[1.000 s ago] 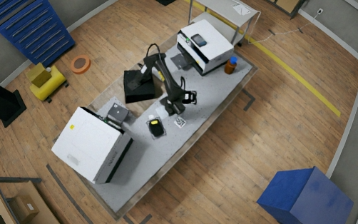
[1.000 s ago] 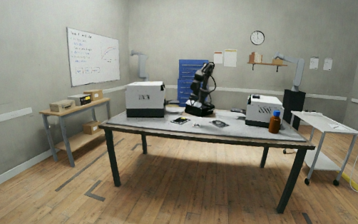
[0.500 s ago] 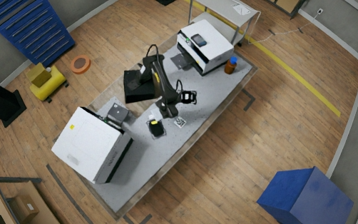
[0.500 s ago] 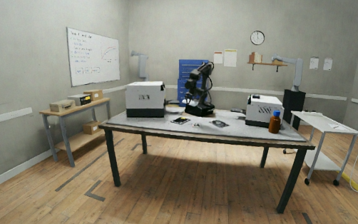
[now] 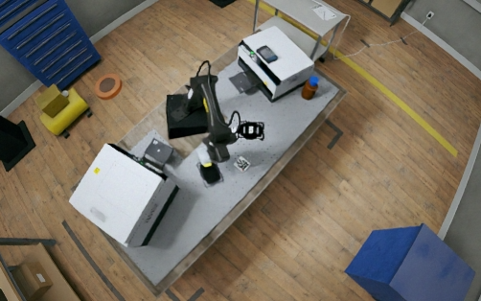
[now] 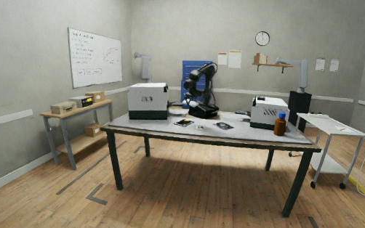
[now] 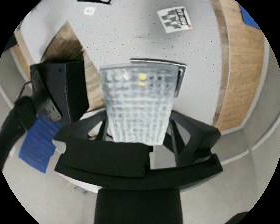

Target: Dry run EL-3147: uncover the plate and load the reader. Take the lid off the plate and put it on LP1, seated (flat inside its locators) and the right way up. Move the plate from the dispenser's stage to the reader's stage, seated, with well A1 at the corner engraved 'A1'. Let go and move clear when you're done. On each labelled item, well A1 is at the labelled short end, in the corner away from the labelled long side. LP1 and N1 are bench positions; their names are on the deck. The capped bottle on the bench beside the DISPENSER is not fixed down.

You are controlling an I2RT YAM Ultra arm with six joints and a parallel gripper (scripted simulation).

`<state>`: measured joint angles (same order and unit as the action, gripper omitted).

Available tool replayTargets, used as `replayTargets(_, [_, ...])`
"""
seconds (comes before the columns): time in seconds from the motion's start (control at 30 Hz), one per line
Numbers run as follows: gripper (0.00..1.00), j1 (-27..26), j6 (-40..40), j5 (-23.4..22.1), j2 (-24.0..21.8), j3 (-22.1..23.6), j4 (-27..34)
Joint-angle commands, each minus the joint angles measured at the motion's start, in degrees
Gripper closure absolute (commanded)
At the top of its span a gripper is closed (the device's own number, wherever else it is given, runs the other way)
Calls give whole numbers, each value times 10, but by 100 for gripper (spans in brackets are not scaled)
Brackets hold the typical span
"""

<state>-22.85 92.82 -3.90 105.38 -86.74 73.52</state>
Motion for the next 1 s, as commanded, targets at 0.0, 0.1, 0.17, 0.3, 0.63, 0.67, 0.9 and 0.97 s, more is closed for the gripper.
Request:
replayTargets(0.0, [14,-19,2,-9,7,6,9])
replayTargets(0.1, [14,-29,-7,-10,0,5,10])
replayTargets(0.17, [14,-38,5,-11,4,7,9])
replayTargets(0.3, [14,-58,12,-12,8,2,6])
replayTargets(0.63, [14,-97,13,-17,4,8,12])
replayTargets(0.67, [14,-102,9,-18,6,10,12])
replayTargets(0.9, [14,-137,15,-22,10,6,11])
replayTargets(0.97, [14,-146,24,-21,15,8,10])
